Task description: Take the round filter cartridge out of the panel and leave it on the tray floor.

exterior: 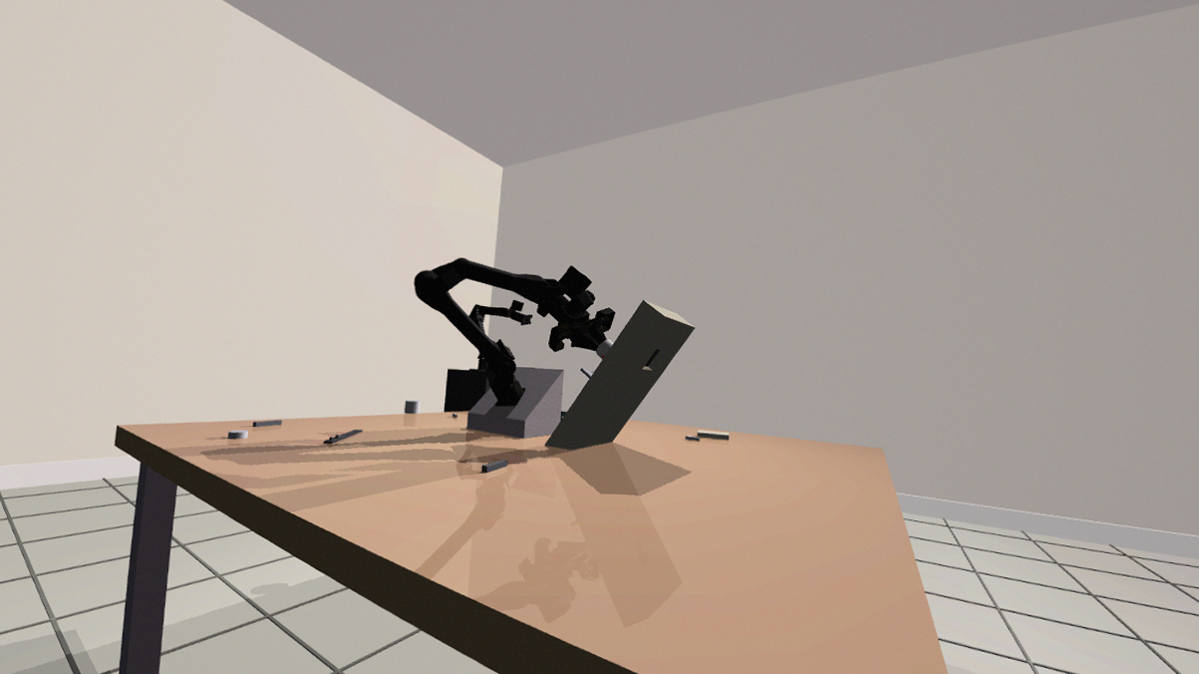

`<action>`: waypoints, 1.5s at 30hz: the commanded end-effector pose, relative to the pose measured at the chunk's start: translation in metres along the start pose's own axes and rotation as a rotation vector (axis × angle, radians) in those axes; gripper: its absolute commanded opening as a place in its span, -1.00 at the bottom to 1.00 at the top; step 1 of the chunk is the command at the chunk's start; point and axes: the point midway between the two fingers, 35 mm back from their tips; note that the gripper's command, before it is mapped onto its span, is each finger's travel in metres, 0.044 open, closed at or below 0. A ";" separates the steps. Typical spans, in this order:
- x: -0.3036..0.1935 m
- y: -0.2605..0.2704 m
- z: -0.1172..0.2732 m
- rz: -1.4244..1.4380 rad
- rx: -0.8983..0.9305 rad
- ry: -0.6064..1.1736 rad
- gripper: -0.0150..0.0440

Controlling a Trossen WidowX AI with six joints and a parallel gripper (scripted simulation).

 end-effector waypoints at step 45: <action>0.085 0.066 0.052 -0.021 0.010 -0.007 0.72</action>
Point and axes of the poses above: the point midway between the two fingers, 35 mm back from their tips, its own z axis back along the fingers, its own y axis across the jaws, x = y × z, and after that the axes turned 9 degrees about -z, right-handed
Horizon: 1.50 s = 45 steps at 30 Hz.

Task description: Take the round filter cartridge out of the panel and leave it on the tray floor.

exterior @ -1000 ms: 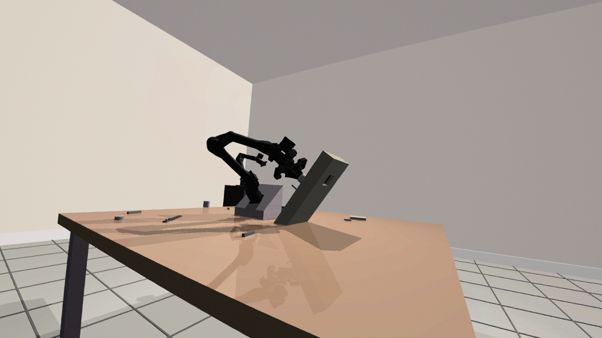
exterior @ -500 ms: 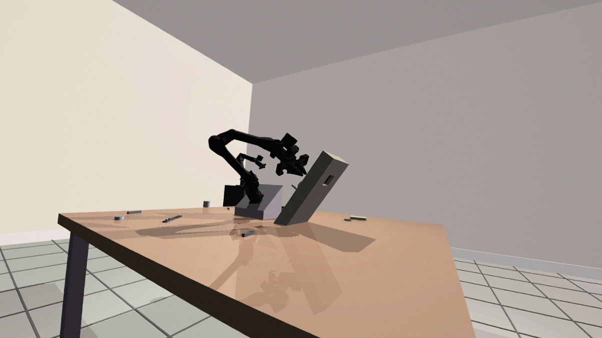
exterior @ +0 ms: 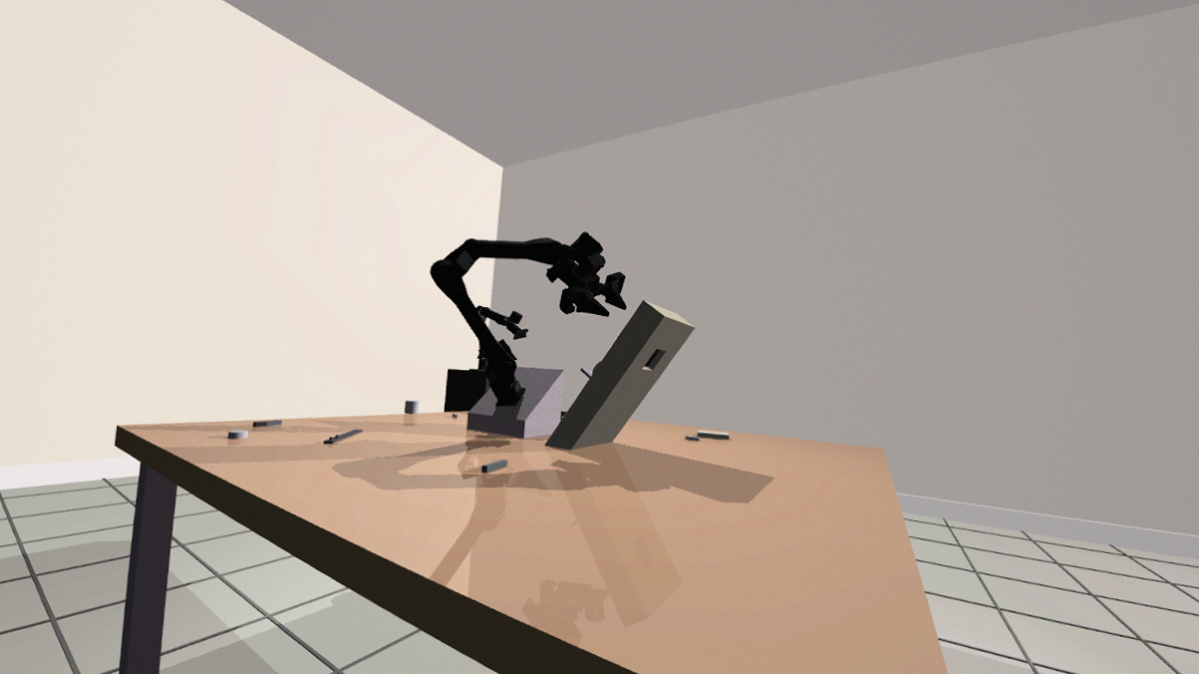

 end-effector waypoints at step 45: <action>-0.088 -0.071 -0.057 0.506 -0.179 0.395 0.54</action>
Point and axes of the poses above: the point midway between the two fingers, 35 mm back from their tips, its own z axis back along the fingers, its own y axis across the jaws, x = y × z, and after that the axes turned 9 degrees about -z, right-handed
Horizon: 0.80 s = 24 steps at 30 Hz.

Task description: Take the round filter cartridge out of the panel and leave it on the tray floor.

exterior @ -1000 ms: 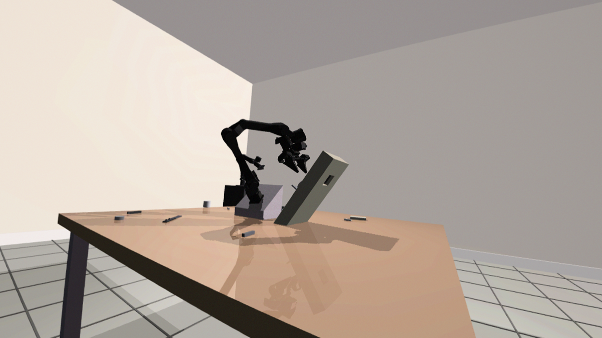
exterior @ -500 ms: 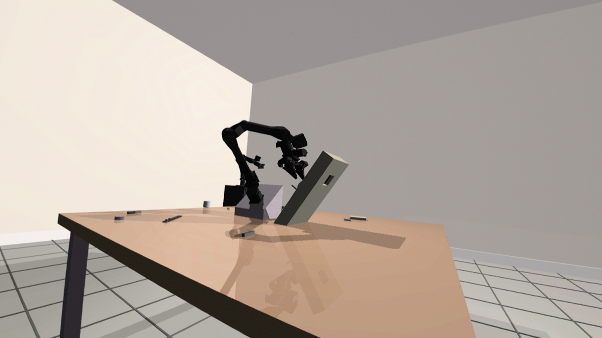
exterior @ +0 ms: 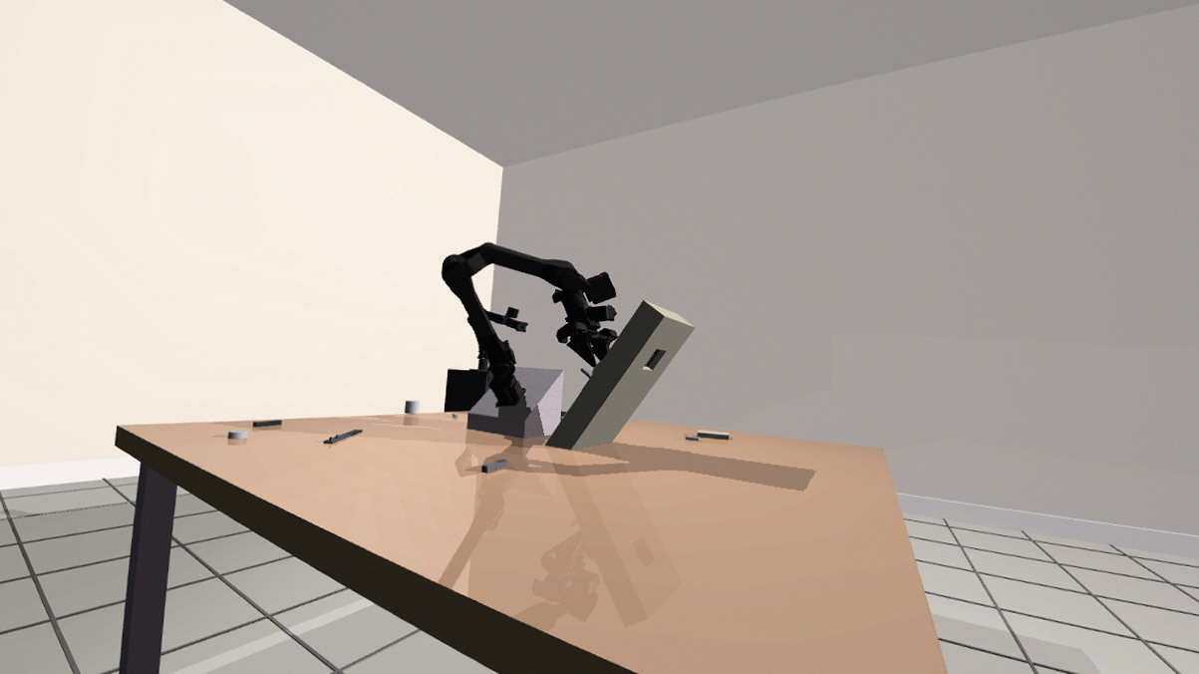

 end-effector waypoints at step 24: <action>0.000 -0.001 -0.010 0.000 -0.001 0.000 -0.24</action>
Point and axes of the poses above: the point midway between the two fingers, 35 mm back from their tips, its own z axis back along the fingers, its own y axis across the jaws, x = y × z, and after that the axes turned 9 degrees about -z, right-handed
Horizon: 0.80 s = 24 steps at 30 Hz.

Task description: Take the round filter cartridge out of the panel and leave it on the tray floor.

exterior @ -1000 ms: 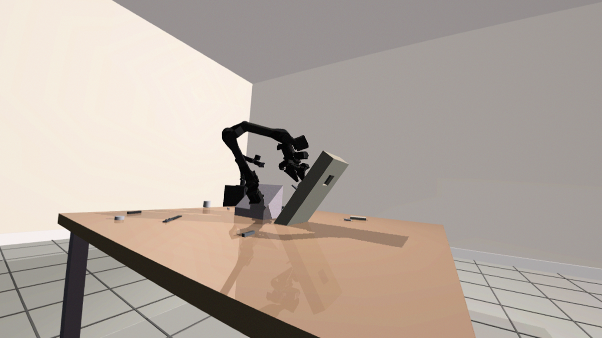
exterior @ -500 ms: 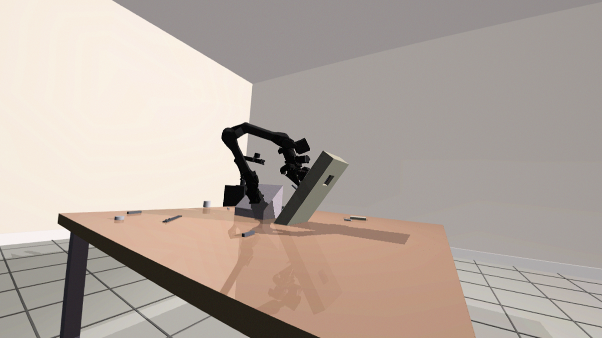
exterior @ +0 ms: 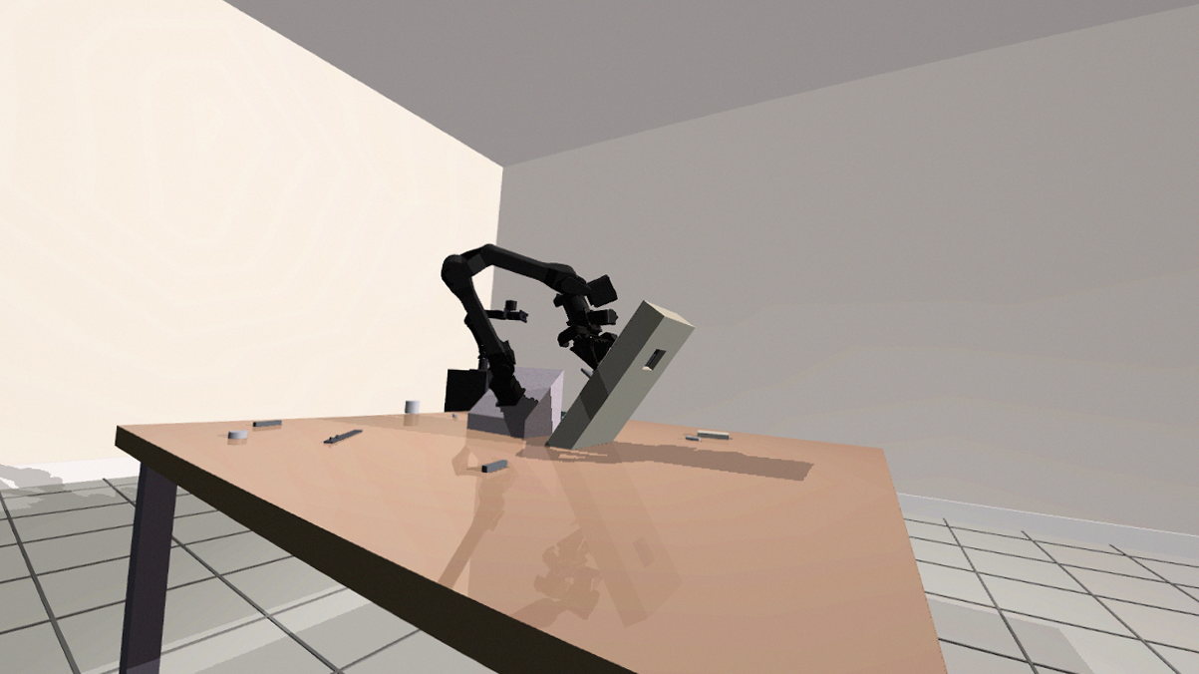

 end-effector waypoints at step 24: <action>0.026 0.008 0.082 0.002 0.006 0.006 -0.49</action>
Point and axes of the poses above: the point midway between the two fingers, 35 mm back from their tips, its own z axis back along the fingers, its own y axis across the jaws, x = y × z, and after that the axes turned 9 degrees about -z, right-handed
